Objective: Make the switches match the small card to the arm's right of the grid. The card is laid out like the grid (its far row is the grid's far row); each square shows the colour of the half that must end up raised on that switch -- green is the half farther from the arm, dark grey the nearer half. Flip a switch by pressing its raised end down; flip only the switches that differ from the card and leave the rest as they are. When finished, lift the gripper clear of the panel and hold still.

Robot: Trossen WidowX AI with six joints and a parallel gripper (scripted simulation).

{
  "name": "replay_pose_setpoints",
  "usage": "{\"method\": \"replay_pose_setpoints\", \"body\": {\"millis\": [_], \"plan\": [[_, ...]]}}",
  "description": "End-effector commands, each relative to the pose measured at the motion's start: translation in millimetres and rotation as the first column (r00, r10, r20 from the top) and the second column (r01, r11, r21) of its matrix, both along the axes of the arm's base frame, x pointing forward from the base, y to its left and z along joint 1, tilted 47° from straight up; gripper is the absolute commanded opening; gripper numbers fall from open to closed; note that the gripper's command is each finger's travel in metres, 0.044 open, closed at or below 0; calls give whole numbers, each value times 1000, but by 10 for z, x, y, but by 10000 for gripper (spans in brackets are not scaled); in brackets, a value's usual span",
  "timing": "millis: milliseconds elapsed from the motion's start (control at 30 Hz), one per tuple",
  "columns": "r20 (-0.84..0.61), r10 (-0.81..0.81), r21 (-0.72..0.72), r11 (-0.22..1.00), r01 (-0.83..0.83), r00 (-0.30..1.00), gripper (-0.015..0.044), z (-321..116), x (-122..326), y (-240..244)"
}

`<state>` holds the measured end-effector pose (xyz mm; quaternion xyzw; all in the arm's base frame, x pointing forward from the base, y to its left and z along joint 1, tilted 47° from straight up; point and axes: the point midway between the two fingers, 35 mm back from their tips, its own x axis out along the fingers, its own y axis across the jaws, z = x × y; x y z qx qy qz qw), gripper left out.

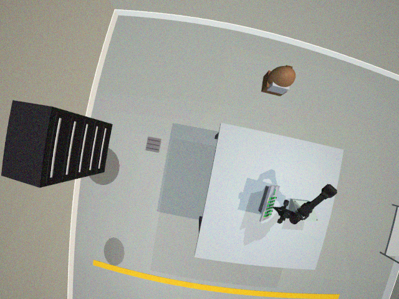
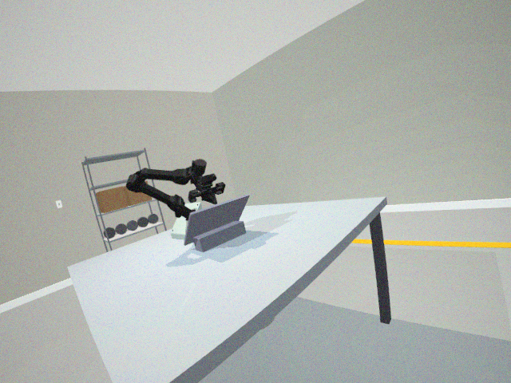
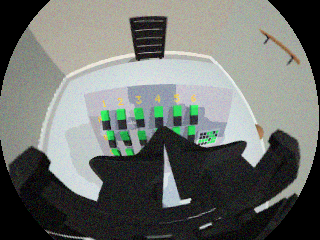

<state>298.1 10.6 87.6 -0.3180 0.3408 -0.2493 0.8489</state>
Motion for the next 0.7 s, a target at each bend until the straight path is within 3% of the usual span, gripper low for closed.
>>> {"method": "replay_pose_setpoints", "body": {"millis": [0, 667], "plan": [[-14, 5, -6, 1000, -5, 1000, 0, -45, -13, -25], [-13, 5, -7, 1000, -5, 1000, 0, -115, 91, -135]]}}
